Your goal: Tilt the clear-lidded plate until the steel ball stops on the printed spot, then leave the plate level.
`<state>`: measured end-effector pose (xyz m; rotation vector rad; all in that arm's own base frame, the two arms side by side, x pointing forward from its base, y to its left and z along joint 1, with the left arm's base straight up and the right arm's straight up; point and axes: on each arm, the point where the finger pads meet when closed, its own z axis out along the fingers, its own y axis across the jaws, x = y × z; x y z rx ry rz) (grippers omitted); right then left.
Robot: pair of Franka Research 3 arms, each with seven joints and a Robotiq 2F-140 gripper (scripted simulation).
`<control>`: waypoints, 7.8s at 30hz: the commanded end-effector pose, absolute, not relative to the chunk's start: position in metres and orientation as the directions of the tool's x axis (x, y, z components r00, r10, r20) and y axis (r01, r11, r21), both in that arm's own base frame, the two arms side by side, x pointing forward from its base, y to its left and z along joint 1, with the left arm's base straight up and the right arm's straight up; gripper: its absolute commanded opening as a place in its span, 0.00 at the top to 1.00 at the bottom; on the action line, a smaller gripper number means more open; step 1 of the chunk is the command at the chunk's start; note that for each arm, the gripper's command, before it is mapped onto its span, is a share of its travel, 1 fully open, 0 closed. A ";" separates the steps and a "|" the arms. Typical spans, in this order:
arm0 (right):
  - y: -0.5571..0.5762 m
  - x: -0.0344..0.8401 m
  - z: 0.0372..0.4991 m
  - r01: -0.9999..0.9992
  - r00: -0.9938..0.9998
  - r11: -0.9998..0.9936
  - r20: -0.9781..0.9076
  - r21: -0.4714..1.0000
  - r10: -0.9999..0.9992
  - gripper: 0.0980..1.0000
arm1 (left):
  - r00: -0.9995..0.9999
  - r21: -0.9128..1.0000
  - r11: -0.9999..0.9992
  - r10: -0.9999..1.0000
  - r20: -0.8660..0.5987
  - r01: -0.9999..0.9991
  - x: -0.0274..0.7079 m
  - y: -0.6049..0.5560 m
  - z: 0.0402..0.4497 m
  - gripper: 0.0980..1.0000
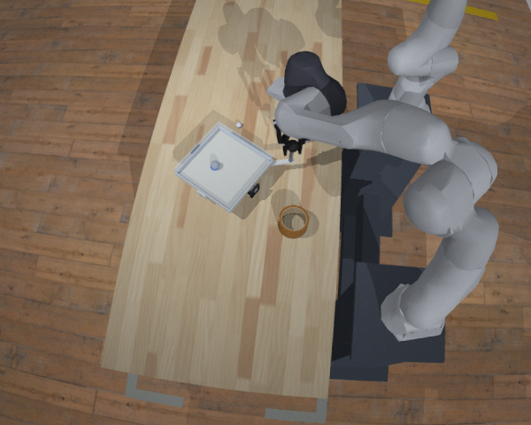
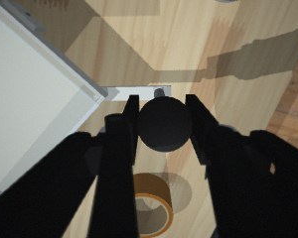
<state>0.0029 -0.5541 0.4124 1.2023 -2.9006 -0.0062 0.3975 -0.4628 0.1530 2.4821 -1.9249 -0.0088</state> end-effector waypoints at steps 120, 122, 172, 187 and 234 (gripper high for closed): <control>-0.554 0.003 0.413 -0.711 -0.703 0.703 0.000 0.000 -0.711 0.00 | 0.251 0.000 -0.251 -0.968 0.000 -0.968 0.401 -0.466 0.155 1.00; -0.554 0.003 0.413 -0.711 -0.703 0.703 0.000 0.000 -0.711 0.00 | 0.251 0.000 -0.251 -0.968 0.000 -0.968 0.401 -0.466 0.155 1.00; -0.554 0.003 0.413 -0.711 -0.703 0.703 0.000 0.000 -0.711 0.00 | 0.251 0.000 -0.251 -0.968 0.000 -0.968 0.401 -0.466 0.155 0.64; -0.554 0.003 0.413 -0.711 -0.703 0.703 0.000 0.000 -0.711 0.00 | 0.251 0.000 -0.251 -0.968 0.000 -0.968 0.401 -0.466 0.155 0.64; -0.554 0.003 0.413 -0.711 -0.703 0.703 0.000 0.000 -0.711 0.00 | 0.251 0.000 -0.251 -0.968 0.000 -0.968 0.401 -0.466 0.207 0.64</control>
